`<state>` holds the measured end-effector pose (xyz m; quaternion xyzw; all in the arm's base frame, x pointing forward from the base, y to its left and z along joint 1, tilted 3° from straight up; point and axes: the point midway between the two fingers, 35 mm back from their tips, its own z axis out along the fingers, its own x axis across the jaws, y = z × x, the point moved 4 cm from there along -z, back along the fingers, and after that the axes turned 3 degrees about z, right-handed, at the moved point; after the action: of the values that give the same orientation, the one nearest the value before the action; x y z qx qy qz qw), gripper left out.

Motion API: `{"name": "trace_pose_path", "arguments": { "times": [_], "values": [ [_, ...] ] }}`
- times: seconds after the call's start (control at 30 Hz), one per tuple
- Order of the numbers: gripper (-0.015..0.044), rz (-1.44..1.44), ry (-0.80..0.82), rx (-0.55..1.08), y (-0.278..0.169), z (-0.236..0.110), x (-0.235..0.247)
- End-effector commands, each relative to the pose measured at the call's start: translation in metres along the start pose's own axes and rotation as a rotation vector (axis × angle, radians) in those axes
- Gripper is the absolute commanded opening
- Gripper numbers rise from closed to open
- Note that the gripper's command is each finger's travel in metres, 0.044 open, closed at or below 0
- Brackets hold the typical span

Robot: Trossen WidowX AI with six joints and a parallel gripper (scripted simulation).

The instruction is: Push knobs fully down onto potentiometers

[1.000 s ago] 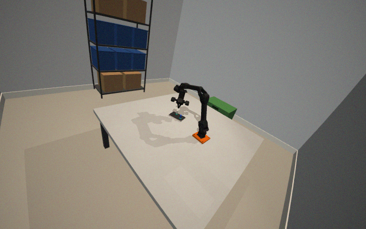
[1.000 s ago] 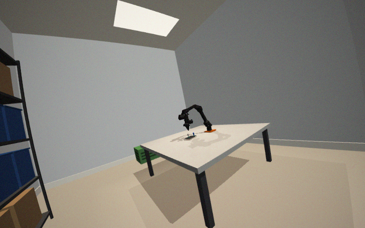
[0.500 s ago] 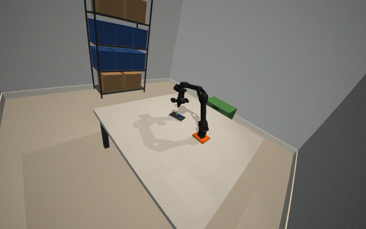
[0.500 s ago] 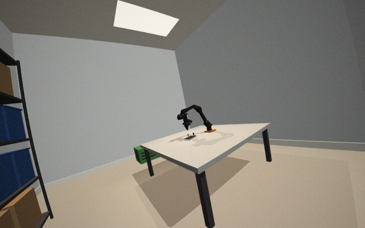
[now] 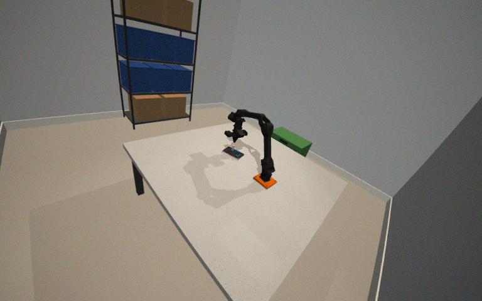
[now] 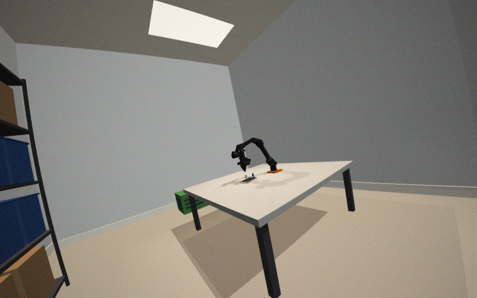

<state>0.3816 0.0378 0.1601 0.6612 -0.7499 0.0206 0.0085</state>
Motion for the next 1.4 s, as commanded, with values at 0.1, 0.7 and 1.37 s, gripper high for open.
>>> {"name": "trace_pose_path", "arguments": {
  "times": [0.1, 0.7, 1.37],
  "values": [
    [0.0, -0.005, 0.004, -0.003, 0.0, 0.006, 0.0],
    [0.0, -0.005, 0.004, -0.003, 0.0, 0.027, 0.0],
    [0.0, -0.005, 0.004, -0.003, 0.0, 0.029, 0.0]
  ]
}}
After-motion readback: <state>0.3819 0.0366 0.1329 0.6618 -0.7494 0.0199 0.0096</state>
